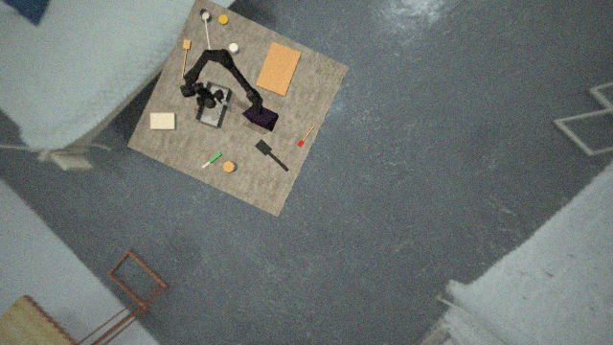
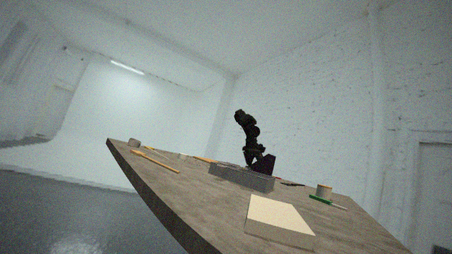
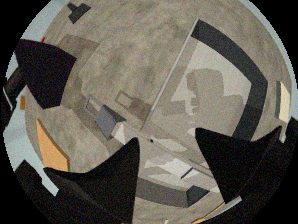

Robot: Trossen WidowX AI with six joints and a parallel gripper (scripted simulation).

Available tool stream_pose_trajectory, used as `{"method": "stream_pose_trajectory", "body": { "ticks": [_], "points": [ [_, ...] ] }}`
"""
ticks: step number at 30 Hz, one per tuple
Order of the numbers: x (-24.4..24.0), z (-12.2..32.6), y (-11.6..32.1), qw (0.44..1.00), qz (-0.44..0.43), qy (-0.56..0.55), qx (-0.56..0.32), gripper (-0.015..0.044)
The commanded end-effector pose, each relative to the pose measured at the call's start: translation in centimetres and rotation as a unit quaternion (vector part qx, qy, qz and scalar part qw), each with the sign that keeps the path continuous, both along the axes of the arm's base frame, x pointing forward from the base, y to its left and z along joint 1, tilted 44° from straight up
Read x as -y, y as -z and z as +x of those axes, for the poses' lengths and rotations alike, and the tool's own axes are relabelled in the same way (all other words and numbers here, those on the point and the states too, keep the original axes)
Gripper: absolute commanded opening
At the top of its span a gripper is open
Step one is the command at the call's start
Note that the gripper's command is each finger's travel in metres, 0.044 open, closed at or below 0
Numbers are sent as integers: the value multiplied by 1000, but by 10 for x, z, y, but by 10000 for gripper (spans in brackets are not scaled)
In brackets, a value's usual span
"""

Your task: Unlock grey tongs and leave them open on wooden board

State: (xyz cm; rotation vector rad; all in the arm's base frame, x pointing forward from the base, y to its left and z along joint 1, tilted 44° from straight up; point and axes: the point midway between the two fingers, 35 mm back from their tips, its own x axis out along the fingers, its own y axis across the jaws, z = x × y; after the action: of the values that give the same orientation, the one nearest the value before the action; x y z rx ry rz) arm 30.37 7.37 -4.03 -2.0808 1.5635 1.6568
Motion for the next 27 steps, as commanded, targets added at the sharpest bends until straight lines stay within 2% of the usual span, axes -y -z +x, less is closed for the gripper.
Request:
{"method": "stream_pose_trajectory", "body": {
  "ticks": [1,5,7,27],
  "points": [
    [-4,-3,0,972,-121,-149,-134,260],
    [-17,-1,0,881,-238,-294,-285,260],
    [-20,1,0,859,-256,-317,-310,260],
    [-15,9,-4,859,-256,-317,-309,260]
  ]
}}
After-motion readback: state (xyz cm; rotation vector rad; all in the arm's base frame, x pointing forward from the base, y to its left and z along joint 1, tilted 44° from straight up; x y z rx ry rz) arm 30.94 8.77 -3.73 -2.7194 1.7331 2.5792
